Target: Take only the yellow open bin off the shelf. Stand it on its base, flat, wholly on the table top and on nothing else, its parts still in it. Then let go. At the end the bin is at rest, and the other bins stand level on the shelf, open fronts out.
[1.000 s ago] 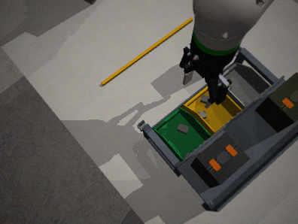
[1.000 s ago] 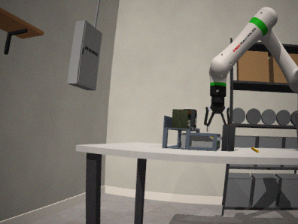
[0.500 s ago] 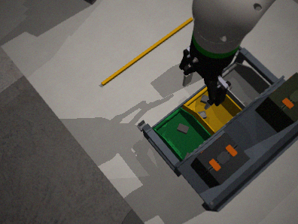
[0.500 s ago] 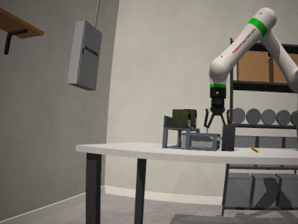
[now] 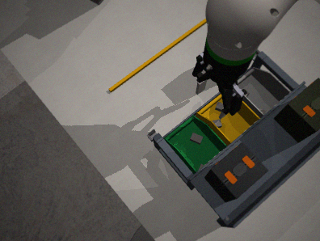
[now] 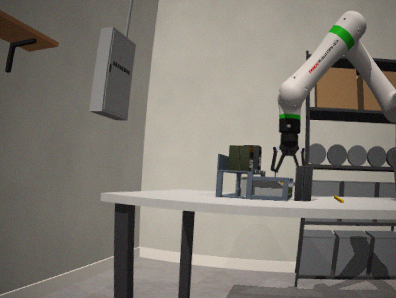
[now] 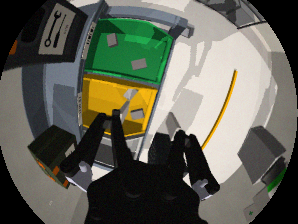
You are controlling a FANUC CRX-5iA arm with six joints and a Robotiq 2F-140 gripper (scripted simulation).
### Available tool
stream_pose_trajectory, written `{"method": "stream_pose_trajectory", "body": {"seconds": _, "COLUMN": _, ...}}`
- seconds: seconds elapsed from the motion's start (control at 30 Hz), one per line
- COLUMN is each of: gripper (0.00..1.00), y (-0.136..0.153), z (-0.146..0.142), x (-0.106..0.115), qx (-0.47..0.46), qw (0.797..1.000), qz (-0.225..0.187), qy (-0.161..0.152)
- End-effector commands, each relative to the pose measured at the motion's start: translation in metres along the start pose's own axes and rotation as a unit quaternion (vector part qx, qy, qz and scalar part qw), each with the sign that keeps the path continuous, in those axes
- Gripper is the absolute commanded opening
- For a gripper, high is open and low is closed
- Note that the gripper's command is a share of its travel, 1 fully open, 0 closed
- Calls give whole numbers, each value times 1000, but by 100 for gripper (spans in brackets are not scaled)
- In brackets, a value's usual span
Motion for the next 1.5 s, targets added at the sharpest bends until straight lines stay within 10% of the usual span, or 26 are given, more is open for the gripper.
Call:
{"method": "stream_pose_trajectory", "body": {"seconds": 0.0, "gripper": 57, "y": 0, "z": 0, "x": 0, "qx": 0, "qw": 1000, "qz": 0, "qy": 0}}
{"method": "stream_pose_trajectory", "body": {"seconds": 1.4, "gripper": 57, "y": 0, "z": 0, "x": -5, "qx": 0, "qw": 1000, "qz": 0, "qy": 0}}
{"method": "stream_pose_trajectory", "body": {"seconds": 1.43, "gripper": 0, "y": 0, "z": 0, "x": -5, "qx": 0, "qw": 1000, "qz": 0, "qy": 0}}
{"method": "stream_pose_trajectory", "body": {"seconds": 1.47, "gripper": 0, "y": 0, "z": 0, "x": -5, "qx": 0, "qw": 1000, "qz": 0, "qy": 0}}
Point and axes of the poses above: the point where the finger pads meet when closed, its own x axis back along the fingers, its own z axis across the jaws, y = z × x, the point moved 10 cm from there along x, back along the fingers, and after that the axes turned 1 degree about x, right-handed, at the moved point
